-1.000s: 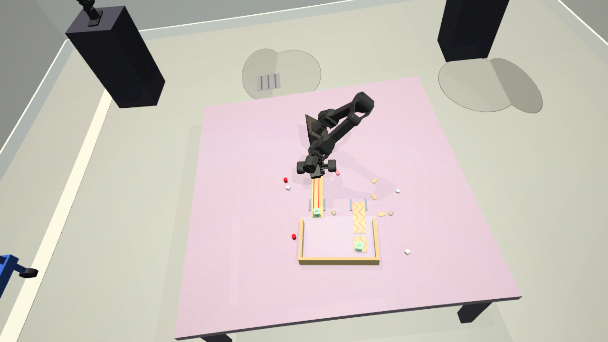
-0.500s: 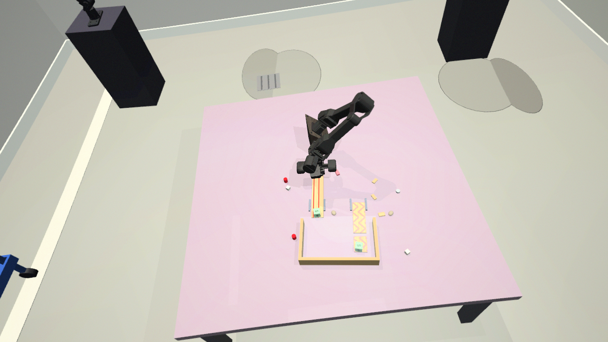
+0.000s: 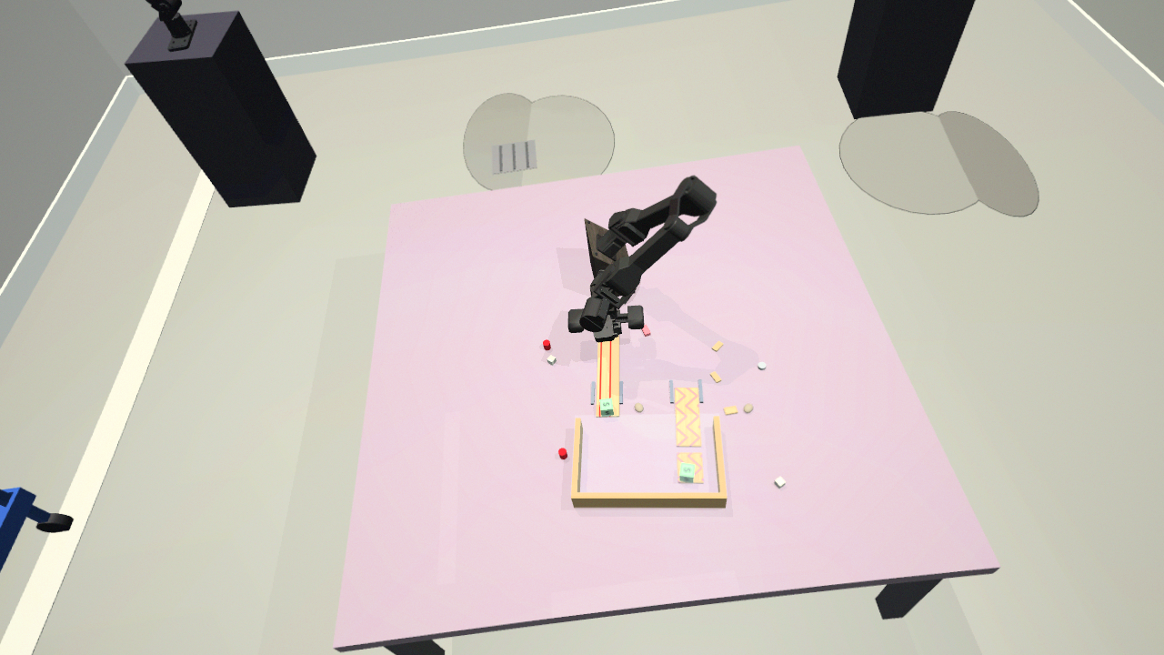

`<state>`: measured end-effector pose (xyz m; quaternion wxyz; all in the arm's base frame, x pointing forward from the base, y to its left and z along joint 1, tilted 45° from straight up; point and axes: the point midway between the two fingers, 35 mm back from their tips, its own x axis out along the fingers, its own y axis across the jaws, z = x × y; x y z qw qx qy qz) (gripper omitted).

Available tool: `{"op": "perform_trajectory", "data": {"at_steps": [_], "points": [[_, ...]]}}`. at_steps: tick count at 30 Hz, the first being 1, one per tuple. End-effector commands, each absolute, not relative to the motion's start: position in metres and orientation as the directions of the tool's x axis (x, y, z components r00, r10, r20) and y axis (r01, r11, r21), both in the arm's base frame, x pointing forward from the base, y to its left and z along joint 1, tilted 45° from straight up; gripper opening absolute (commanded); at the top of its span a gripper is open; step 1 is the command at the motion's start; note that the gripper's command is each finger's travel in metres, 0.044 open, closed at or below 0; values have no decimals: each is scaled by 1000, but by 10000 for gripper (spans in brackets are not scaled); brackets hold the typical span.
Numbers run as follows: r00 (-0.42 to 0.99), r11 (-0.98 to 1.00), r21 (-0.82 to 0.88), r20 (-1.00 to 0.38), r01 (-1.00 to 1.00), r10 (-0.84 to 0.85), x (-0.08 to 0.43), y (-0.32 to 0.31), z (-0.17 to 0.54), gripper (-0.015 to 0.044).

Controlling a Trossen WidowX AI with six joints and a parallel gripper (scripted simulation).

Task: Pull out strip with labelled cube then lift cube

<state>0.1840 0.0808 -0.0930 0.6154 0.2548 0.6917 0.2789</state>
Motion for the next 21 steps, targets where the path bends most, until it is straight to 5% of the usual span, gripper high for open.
{"op": "perform_trajectory", "data": {"at_steps": [1,14,21], "points": [[-139,718,696,-709,19,691,174,82,-94,0],[-137,720,694,-711,18,690,191,51,-63,0],[-136,707,702,-711,-84,690,218,54,-66,184]]}}
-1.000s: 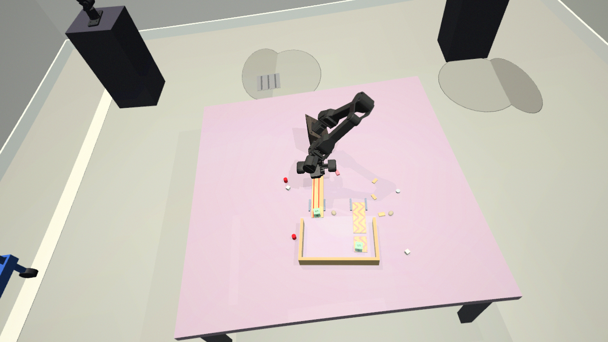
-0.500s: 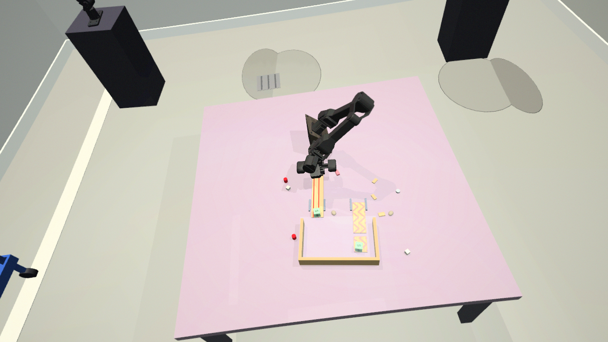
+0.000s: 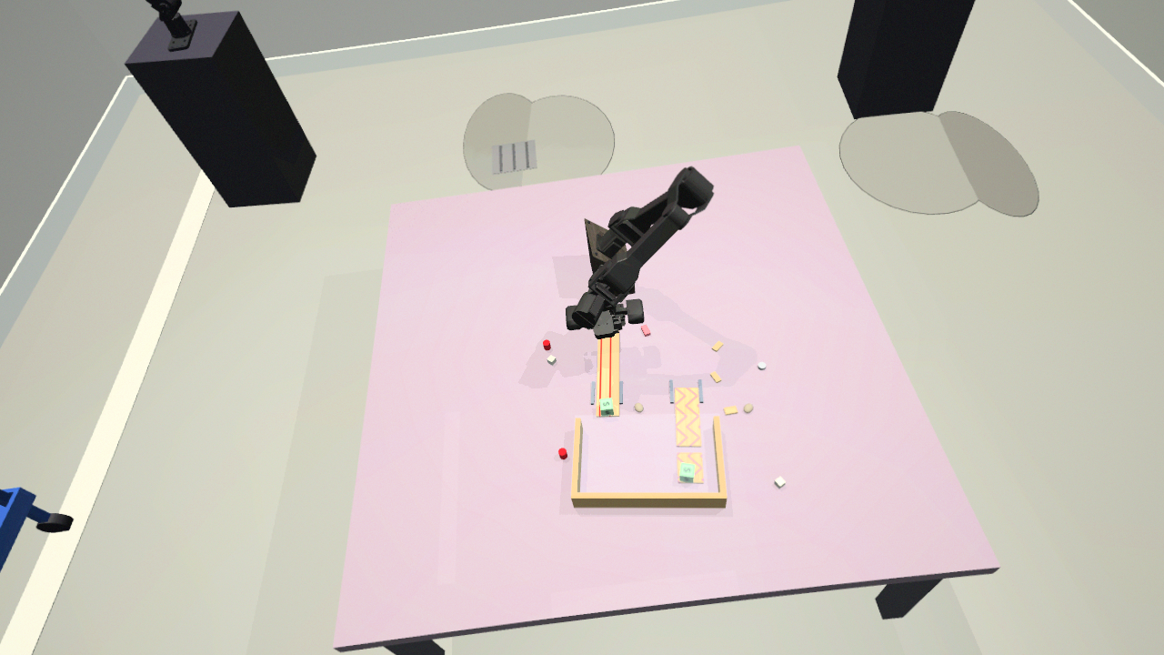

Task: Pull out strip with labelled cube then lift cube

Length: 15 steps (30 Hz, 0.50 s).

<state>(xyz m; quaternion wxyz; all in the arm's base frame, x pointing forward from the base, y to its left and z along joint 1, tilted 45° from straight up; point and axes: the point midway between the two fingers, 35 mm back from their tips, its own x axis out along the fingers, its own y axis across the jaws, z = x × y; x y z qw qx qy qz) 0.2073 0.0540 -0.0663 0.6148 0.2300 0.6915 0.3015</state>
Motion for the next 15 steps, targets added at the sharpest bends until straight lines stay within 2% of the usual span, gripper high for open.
{"op": "perform_trajectory", "data": {"at_steps": [1,10,15], "points": [[-136,707,702,-711,-86,690,222,54,-66,210],[-134,707,702,-711,-88,690,257,54,-68,440],[-133,707,702,-712,-89,690,276,53,-69,440]]}}
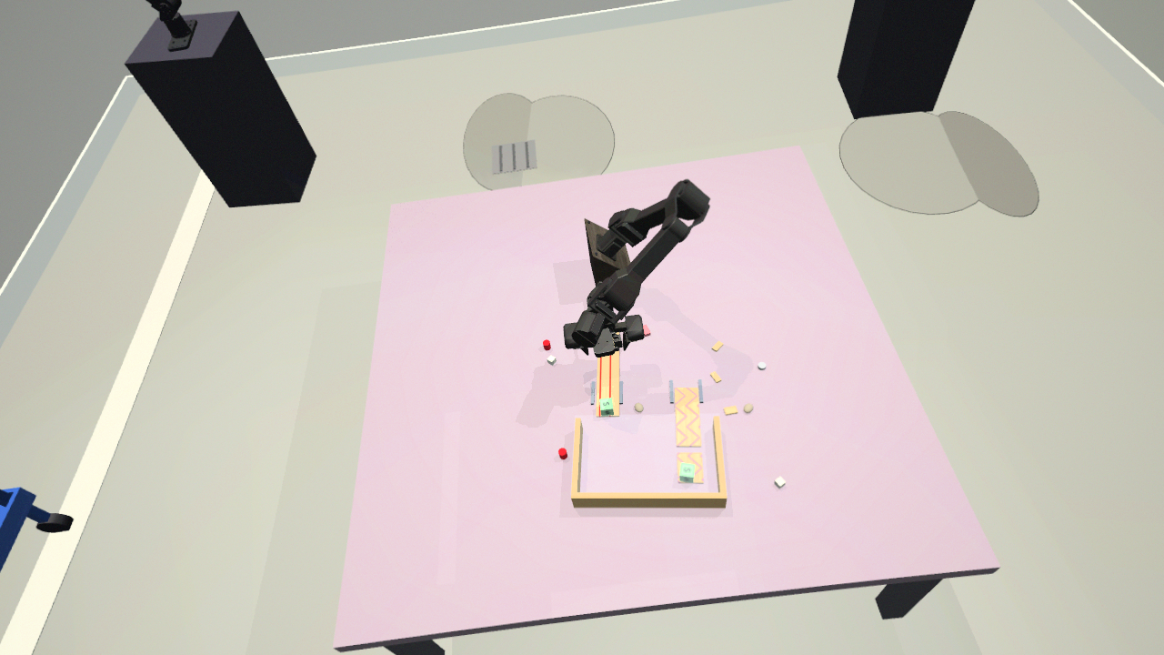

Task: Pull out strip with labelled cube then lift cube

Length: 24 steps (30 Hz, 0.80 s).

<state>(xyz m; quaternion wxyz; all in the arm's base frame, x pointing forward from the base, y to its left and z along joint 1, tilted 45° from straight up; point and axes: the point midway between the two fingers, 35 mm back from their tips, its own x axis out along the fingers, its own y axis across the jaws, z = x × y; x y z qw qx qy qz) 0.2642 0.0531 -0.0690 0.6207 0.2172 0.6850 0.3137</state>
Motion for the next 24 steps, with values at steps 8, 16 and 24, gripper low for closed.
{"op": "perform_trajectory", "data": {"at_steps": [8,16,24], "points": [[-132,707,702,-712,-90,690,306,53,-70,440],[-131,707,702,-712,-92,690,336,53,-71,440],[-129,707,701,-712,-93,690,367,53,-71,440]]}}
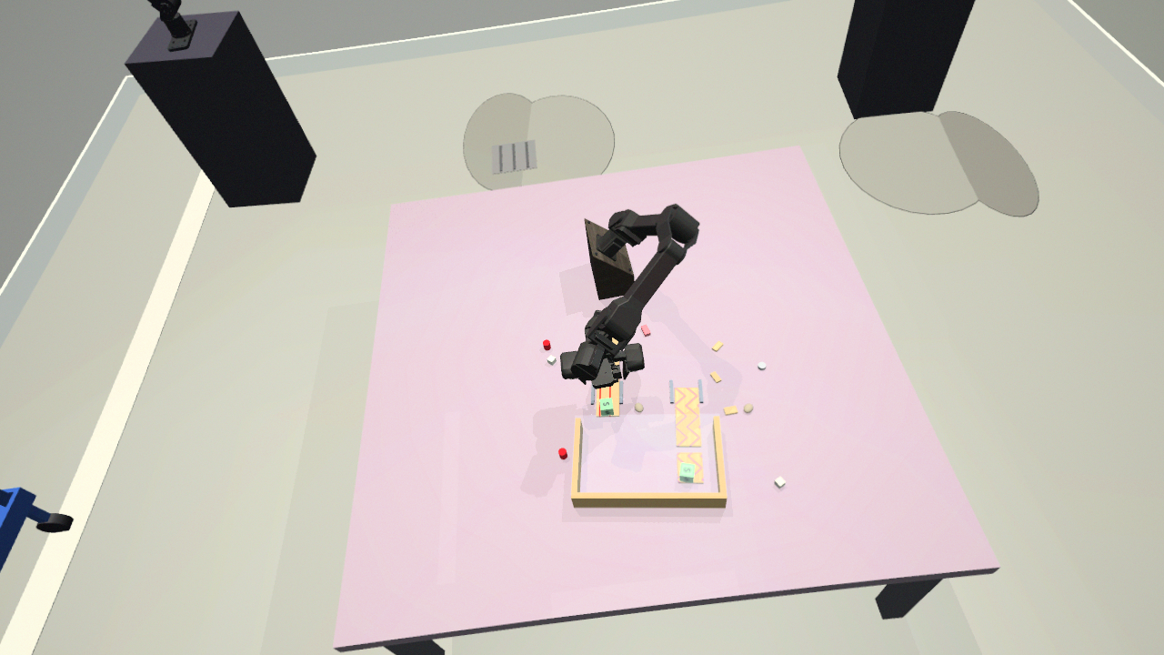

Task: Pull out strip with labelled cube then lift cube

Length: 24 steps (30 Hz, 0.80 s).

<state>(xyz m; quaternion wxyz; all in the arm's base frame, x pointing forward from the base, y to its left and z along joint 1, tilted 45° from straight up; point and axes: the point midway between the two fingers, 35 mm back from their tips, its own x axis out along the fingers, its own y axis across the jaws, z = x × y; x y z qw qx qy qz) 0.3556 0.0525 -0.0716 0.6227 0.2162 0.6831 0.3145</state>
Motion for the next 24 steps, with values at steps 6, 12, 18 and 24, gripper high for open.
{"op": "perform_trajectory", "data": {"at_steps": [6,12,18,24], "points": [[-128,707,701,-712,-94,690,390,53,-71,440],[-127,707,701,-713,-95,690,405,54,-70,414],[-127,707,701,-713,-95,690,404,59,-76,256],[-127,707,701,-712,-95,690,404,66,-83,250]]}}
